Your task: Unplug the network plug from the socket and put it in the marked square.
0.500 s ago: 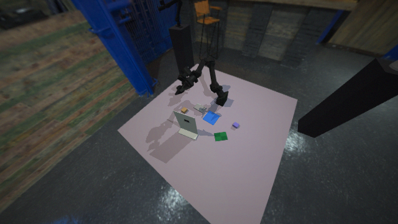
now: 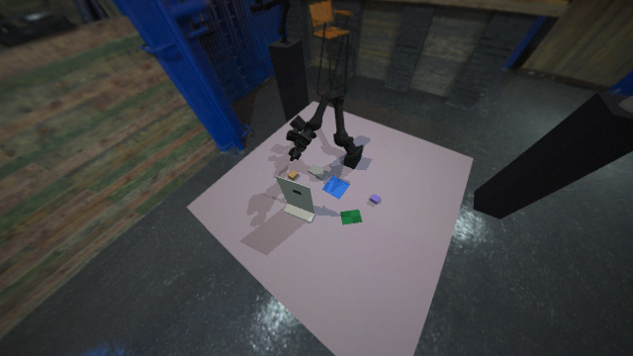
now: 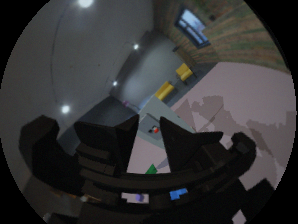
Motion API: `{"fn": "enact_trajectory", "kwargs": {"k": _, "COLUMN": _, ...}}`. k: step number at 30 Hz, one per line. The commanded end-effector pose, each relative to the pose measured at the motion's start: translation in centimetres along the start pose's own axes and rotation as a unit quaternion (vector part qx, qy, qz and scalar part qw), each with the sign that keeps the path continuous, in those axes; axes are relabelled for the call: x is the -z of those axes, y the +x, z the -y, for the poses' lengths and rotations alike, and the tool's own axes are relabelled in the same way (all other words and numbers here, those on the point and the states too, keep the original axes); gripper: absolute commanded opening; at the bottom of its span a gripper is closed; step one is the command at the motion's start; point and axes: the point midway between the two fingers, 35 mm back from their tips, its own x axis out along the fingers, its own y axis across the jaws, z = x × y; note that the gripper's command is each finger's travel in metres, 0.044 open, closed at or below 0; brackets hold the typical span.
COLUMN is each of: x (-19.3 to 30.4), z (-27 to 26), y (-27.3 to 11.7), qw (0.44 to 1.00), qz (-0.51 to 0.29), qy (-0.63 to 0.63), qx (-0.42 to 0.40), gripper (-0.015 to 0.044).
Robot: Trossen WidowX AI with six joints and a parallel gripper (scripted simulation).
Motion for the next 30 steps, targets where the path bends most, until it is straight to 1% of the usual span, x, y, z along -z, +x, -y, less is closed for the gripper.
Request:
{"fn": "enact_trajectory", "kwargs": {"k": 1, "x": 2.6, "z": 1.3, "y": -0.2, "qw": 0.998, "qz": -0.033, "qy": 0.056, "qx": -0.004, "gripper": 0.0156}}
{"fn": "enact_trajectory", "kwargs": {"k": 14, "x": 8.8, "z": 4.1, "y": -2.3, "qw": 0.959, "qz": -0.111, "qy": 0.260, "qx": -0.023, "gripper": 0.0156}}
{"fn": "enact_trajectory", "kwargs": {"k": 21, "x": 8.9, "z": 4.2, "y": -2.1, "qw": 0.958, "qz": -0.112, "qy": 0.263, "qx": -0.023, "gripper": 0.0156}}
{"fn": "enact_trajectory", "kwargs": {"k": 30, "x": 8.6, "z": 4.3, "y": 0.6, "qw": 0.958, "qz": -0.111, "qy": 0.262, "qx": -0.023, "gripper": 0.0156}}
